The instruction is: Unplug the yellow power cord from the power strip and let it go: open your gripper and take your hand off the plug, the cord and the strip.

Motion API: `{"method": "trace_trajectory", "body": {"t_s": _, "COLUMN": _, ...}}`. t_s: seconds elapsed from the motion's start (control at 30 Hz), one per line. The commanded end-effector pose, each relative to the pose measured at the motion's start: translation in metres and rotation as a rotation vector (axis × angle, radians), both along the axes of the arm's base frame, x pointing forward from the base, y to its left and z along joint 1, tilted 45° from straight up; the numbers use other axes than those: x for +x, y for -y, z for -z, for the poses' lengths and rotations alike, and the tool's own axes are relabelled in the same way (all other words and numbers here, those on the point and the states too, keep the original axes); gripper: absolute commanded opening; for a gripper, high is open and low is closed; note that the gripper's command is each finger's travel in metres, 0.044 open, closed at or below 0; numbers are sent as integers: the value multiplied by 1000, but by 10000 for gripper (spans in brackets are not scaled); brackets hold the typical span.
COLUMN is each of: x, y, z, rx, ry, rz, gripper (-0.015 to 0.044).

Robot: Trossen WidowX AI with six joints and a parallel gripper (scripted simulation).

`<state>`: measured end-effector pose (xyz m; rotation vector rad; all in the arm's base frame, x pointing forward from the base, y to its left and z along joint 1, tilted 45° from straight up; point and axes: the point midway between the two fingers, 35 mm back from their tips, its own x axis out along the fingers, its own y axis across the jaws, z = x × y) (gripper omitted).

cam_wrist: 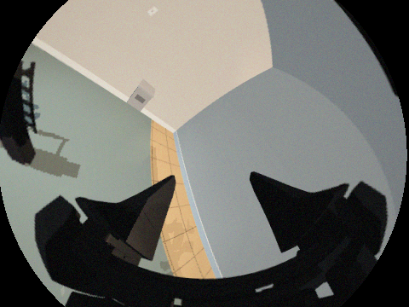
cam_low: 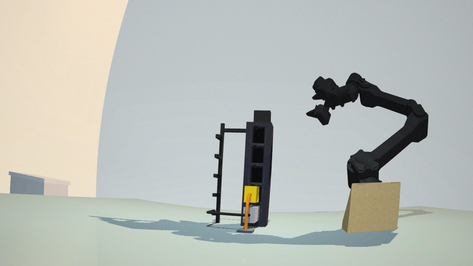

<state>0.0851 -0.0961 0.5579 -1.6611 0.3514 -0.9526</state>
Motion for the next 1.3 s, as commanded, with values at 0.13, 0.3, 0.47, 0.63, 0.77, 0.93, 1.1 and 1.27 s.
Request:
{"method": "trace_trajectory", "body": {"t_s": 0.13, "x": 21, "y": 4, "z": 7, "rx": 51, "ry": -10, "rz": -57, "gripper": 269}}
{"method": "trace_trajectory", "body": {"t_s": 0.3, "x": 64, "y": 8, "z": 23, "rx": 160, "ry": -46, "rz": -155, "gripper": 160}}
{"method": "trace_trajectory", "body": {"t_s": 0.47, "x": 115, "y": 6, "z": 48, "rx": 298, "ry": -100, "rz": -262, "gripper": 160}}
{"method": "trace_trajectory", "body": {"t_s": 0.63, "x": 163, "y": -5, "z": 77, "rx": 435, "ry": -162, "rz": -351, "gripper": 160}}
{"method": "trace_trajectory", "body": {"t_s": 0.77, "x": 199, "y": -19, "z": 105, "rx": 545, "ry": -223, "rz": -407, "gripper": 160}}
{"method": "trace_trajectory", "body": {"t_s": 0.93, "x": 239, "y": -42, "z": 144, "rx": 677, "ry": -309, "rz": -456, "gripper": 160}}
{"method": "trace_trajectory", "body": {"t_s": 1.1, "x": 271, "y": -71, "z": 188, "rx": 803, "ry": -405, "rz": -481, "gripper": 160}}
{"method": "trace_trajectory", "body": {"t_s": 1.27, "x": 289, "y": -93, "z": 226, "rx": 877, "ry": -499, "rz": -474, "gripper": 160}}
